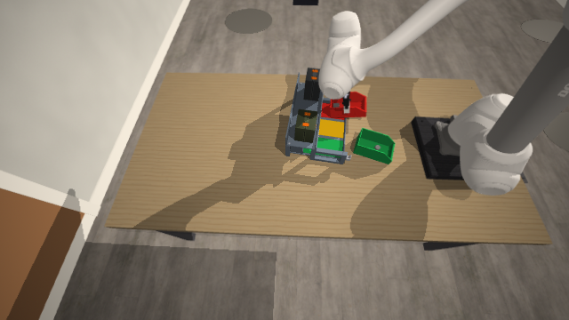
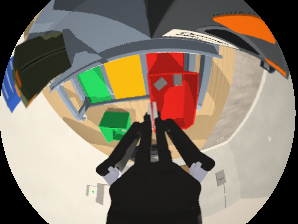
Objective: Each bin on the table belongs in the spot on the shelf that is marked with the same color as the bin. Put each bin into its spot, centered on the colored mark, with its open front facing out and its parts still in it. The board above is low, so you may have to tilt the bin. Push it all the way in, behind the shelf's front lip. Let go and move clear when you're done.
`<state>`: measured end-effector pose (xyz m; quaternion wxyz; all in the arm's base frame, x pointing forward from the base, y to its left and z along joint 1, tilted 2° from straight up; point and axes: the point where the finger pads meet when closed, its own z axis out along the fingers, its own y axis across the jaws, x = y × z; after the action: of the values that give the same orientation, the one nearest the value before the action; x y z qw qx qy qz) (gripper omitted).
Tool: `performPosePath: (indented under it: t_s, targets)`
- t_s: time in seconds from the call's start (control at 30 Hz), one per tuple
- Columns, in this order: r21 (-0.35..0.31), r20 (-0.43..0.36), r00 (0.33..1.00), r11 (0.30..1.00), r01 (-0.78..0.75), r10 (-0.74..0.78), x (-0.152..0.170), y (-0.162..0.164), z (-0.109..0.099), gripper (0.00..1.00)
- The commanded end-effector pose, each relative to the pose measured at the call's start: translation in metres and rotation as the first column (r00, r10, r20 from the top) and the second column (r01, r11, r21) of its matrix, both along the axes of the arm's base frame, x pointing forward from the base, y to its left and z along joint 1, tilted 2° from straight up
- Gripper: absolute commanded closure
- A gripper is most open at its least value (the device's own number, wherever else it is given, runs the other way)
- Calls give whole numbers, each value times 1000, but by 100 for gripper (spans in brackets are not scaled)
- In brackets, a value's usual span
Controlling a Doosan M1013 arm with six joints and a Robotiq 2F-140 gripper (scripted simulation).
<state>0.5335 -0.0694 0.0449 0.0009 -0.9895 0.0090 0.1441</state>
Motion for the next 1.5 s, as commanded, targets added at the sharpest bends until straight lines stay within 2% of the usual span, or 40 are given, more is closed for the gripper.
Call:
performPosePath:
  t_s: [0.0, 1.47]
  targets:
    - [0, 2, 1000, 1000, 0, 0, 0, 0, 0, 90]
    - [-1, 58, 998, 1000, 0, 0, 16, 0, -4, 90]
